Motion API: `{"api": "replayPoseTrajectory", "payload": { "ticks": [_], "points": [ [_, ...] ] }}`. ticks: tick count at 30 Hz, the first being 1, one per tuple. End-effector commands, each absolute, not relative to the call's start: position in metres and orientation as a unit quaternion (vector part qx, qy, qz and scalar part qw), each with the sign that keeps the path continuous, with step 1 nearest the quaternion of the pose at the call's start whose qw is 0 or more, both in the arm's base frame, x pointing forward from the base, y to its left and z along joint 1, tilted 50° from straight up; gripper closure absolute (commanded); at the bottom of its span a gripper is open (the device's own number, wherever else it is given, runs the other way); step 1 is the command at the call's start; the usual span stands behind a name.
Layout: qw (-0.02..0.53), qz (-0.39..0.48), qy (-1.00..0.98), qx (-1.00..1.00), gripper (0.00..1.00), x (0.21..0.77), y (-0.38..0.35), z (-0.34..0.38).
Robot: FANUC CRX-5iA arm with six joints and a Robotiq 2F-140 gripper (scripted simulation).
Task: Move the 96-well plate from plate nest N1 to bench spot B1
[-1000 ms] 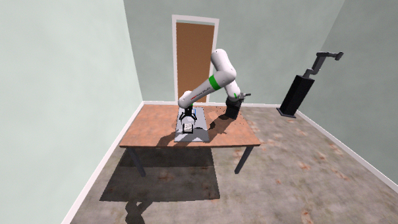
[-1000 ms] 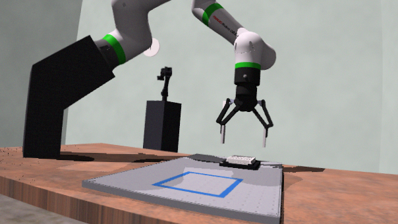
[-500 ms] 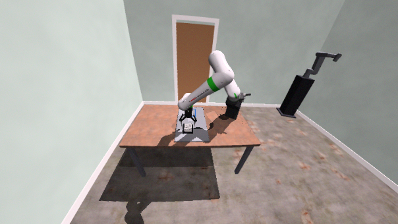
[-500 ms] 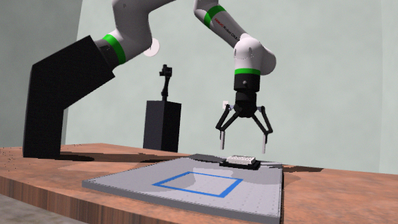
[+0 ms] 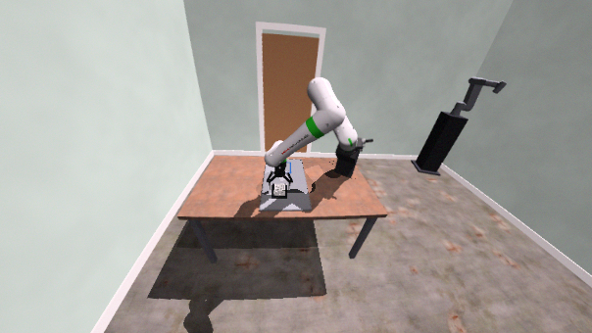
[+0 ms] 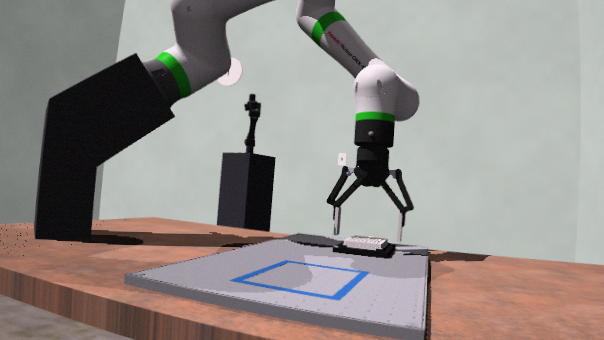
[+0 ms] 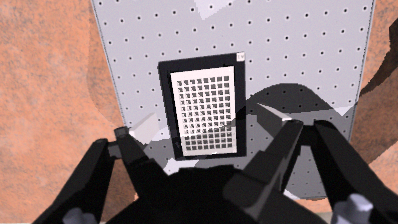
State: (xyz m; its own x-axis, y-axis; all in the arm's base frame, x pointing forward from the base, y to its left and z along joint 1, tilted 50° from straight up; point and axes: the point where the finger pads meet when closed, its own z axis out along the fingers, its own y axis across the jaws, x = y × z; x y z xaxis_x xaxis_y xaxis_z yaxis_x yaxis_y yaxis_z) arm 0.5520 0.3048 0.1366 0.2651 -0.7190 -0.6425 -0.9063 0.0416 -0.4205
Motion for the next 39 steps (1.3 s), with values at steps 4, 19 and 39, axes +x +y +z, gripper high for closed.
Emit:
{"api": "replayPoseTrajectory", "payload": {
  "ticks": [4, 19, 39],
  "points": [
    [0.408, 0.115, 0.595, -0.683, 0.00, 0.5522, 0.3046, 0.1367],
    [0.408, 0.115, 0.595, -0.683, 1.00, 0.5522, 0.3046, 0.1367],
    [0.408, 0.115, 0.595, -0.683, 1.00, 0.5522, 0.3046, 0.1367]
  ]
}}
